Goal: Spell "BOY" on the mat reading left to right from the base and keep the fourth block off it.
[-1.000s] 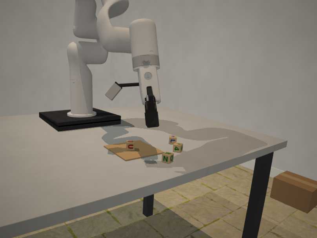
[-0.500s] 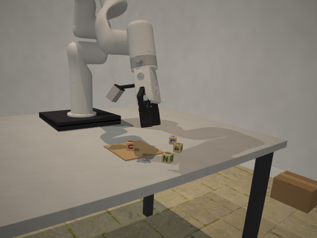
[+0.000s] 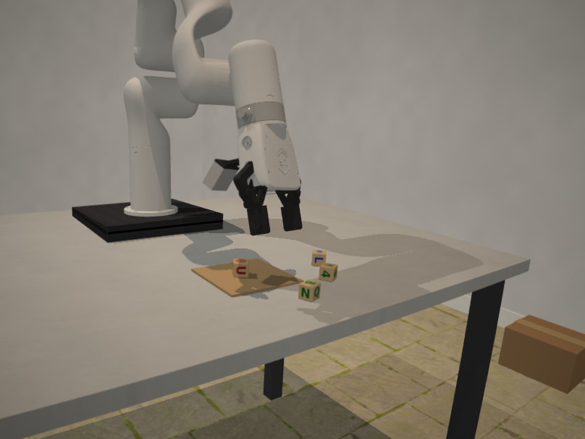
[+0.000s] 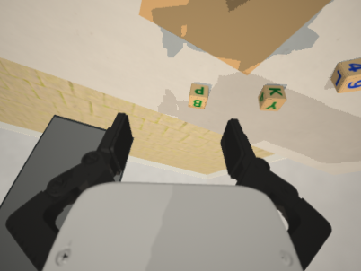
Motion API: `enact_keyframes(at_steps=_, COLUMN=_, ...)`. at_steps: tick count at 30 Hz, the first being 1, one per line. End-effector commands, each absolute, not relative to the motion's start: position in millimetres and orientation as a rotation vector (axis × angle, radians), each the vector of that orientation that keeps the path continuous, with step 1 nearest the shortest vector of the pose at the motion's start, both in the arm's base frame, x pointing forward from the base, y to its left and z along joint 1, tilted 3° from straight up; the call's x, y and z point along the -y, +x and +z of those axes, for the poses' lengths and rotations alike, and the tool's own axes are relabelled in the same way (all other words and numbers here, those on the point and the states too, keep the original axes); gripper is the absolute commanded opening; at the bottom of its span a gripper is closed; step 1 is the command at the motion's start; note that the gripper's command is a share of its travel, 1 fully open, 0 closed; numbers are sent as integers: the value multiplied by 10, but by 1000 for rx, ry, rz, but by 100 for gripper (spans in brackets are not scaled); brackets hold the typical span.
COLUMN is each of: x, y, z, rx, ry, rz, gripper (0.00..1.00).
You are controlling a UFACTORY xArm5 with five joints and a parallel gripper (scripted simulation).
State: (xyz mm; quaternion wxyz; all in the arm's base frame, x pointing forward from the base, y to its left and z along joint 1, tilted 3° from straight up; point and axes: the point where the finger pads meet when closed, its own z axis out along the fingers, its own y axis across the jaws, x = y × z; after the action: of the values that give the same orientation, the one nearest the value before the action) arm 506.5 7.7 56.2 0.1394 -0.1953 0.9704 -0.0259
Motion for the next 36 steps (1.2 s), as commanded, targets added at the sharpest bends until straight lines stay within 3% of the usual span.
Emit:
enact_keyframes(at_steps=1, x=-77, y=5059, z=579, rx=-2809, ry=-368, rz=-51, gripper=100)
enact_keyframes(at_steps=36, x=-74, y=4930, z=610, rx=-2674, ry=611, rz=134, gripper=100)
